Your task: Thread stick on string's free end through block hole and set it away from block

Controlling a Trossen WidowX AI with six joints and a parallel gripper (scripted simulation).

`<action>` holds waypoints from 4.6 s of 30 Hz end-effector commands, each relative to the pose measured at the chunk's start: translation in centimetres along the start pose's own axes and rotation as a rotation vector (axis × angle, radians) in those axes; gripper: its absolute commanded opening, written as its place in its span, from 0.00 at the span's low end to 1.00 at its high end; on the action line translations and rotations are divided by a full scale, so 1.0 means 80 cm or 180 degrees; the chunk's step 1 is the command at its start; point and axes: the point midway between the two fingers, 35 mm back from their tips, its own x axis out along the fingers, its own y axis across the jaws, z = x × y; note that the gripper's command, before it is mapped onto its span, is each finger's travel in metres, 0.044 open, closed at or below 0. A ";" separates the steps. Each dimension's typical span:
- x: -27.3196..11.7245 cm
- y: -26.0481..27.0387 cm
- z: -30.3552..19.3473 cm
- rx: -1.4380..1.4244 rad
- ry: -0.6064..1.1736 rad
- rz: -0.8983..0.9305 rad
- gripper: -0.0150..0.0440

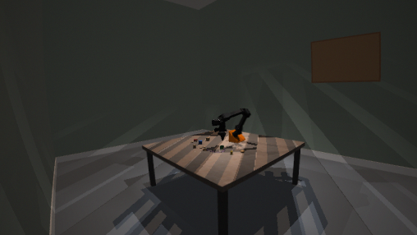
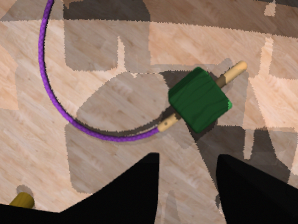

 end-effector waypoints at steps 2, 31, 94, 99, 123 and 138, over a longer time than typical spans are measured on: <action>0.001 -0.020 0.017 -0.2656 0.0001 -0.0040 0.46; -0.001 -0.042 0.036 -0.6973 0.0038 -0.0049 0.46; 0.076 -0.043 0.039 -0.7343 0.0038 -0.0050 0.46; 0.086 -0.043 0.038 -0.7343 0.0038 -0.0045 0.46; 0.097 -0.043 0.037 -0.7365 0.0033 -0.0054 0.25; 0.100 -0.043 0.039 -0.7435 -0.0125 0.0253 0.25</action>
